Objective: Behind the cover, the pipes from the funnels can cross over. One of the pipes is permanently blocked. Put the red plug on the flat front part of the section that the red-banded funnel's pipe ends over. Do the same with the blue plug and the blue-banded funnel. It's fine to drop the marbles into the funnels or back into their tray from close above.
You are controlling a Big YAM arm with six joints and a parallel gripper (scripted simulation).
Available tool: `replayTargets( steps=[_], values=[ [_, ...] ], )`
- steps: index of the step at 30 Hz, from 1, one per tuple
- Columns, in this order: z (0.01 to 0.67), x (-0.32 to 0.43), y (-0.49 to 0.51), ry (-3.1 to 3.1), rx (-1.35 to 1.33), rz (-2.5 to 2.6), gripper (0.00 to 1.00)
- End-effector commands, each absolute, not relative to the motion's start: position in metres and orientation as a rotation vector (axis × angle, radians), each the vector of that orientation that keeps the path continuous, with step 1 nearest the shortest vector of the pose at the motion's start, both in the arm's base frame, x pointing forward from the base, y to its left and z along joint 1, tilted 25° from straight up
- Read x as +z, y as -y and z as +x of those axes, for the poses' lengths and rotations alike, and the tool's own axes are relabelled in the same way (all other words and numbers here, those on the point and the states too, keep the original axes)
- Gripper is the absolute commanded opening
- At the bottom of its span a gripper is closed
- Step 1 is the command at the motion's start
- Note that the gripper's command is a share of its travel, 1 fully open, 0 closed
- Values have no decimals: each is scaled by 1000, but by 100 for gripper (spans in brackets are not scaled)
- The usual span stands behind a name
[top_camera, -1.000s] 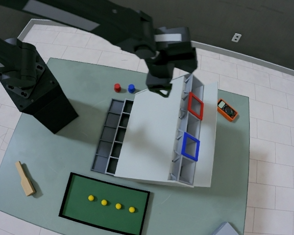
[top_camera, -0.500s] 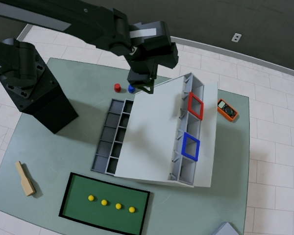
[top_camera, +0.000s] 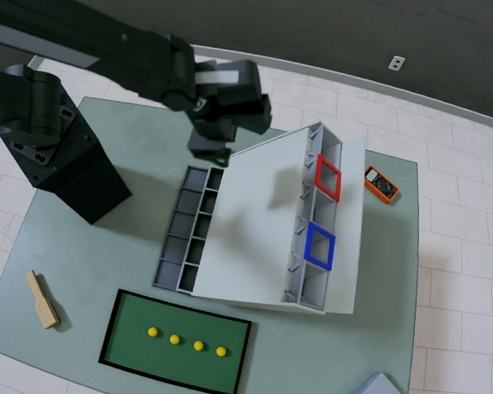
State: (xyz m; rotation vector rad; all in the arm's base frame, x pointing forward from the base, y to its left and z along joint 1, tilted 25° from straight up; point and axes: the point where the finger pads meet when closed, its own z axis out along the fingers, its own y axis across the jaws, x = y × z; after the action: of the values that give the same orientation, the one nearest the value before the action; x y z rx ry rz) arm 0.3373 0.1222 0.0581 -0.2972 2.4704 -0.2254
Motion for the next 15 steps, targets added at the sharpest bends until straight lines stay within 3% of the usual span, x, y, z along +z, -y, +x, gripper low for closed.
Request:
replayTargets(
  steps=[1, 15],
  values=[
    [328, 38, -94, -2546, -267, -276, 59],
    [303, -5, -52, -2698, -300, -266, 59]
  ],
)
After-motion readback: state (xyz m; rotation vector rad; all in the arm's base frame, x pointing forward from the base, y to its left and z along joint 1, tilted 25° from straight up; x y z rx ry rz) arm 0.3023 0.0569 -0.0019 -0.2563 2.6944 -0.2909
